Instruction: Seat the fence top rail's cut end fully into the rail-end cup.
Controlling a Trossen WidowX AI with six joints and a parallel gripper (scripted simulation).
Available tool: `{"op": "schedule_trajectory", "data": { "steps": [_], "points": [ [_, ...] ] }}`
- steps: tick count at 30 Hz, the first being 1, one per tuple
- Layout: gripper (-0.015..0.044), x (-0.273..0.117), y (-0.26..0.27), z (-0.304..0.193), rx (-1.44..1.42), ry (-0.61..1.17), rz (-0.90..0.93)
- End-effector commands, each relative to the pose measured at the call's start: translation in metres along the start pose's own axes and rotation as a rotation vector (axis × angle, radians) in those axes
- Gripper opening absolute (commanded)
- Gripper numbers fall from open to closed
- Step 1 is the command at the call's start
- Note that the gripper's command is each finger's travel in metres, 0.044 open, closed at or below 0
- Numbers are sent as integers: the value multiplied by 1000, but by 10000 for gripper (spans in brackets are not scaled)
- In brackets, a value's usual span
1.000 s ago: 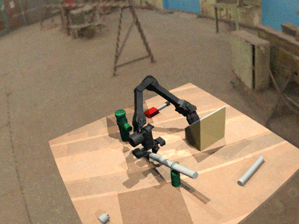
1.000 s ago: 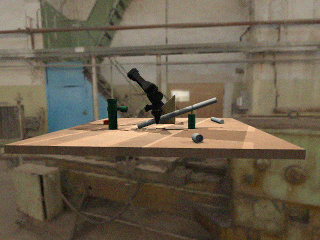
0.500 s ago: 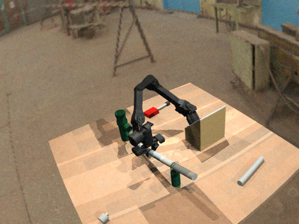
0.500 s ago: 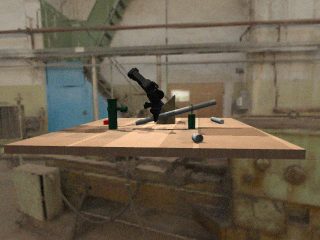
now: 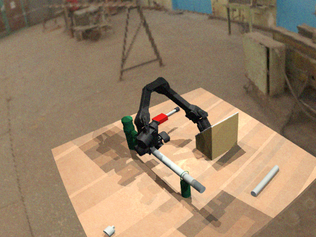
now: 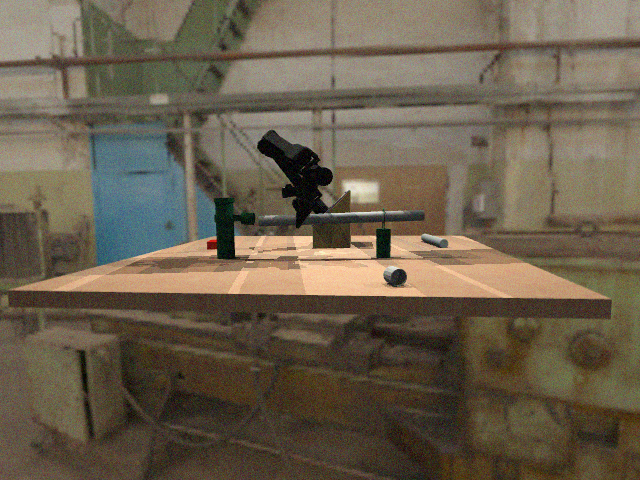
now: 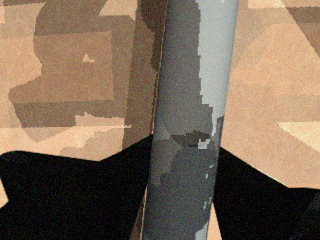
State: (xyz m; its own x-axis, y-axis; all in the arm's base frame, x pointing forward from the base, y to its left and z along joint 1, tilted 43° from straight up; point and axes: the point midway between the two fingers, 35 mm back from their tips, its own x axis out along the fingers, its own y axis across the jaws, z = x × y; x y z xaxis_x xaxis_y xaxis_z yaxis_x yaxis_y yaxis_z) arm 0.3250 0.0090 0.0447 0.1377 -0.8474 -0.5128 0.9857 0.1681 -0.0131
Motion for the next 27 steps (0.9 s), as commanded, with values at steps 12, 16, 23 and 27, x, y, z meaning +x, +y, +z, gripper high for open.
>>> {"op": "schedule_trajectory", "data": {
  "steps": [12, 16, 23, 27],
  "points": [
    [0, -1, 0, 1, 1, -2, 0],
    [0, -2, 1, 2, 1, -2, 0],
    [0, -7, 4, 4, 1, -1, 0],
    [0, -9, 6, 5, 1, -1, 0]
  ]
}}
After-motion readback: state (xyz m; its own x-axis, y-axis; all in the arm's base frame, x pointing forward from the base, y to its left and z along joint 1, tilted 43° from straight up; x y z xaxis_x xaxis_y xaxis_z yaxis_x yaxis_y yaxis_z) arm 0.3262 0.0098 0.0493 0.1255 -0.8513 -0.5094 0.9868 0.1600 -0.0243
